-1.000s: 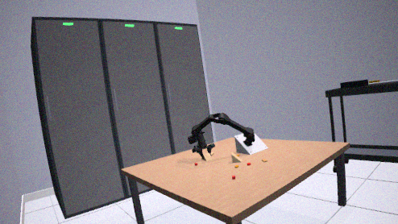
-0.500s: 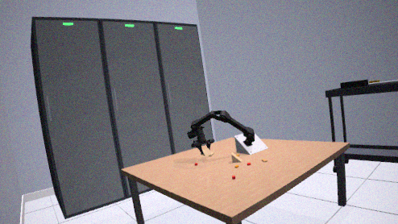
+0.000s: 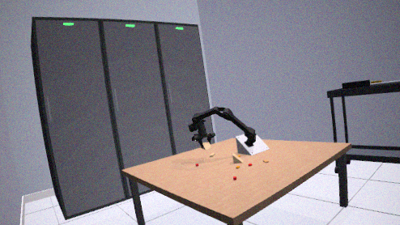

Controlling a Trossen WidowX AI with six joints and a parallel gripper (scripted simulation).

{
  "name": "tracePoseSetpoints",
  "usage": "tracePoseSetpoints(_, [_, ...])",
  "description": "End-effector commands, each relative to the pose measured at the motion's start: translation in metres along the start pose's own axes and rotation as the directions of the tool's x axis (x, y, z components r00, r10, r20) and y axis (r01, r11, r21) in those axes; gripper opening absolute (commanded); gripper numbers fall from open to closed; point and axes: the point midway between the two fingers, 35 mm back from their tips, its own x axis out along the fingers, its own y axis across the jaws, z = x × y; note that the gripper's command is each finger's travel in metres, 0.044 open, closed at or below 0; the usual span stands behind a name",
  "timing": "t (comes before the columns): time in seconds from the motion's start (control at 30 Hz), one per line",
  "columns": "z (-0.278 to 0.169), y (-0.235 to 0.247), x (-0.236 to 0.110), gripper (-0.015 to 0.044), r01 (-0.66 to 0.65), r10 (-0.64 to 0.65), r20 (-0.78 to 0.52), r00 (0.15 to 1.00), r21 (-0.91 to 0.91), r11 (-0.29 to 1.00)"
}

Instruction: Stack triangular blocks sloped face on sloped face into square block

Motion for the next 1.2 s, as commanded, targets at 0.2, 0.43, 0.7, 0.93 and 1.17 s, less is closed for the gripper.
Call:
tracePoseSetpoints(0.2, [-0.0006,-0.0013,0.0030,0.0000,0.001,0.013,0.091,0.996,-0.151,0.989])
tracePoseSetpoints(0.43, [-0.0017,-0.0023,0.0051,0.0000,0.021,0.039,0.188,0.981,-0.307,0.952])
tracePoseSetpoints(0.7, [-0.0036,-0.0034,0.0068,0.0000,0.068,0.082,0.293,0.953,-0.467,0.881])
tracePoseSetpoints(0.93, [-0.0061,-0.0043,0.0074,0.0000,0.127,0.131,0.378,0.917,-0.586,0.800])
tracePoseSetpoints(1.17, [-0.0095,-0.0054,0.0074,0.0000,0.200,0.190,0.453,0.871,-0.681,0.705])
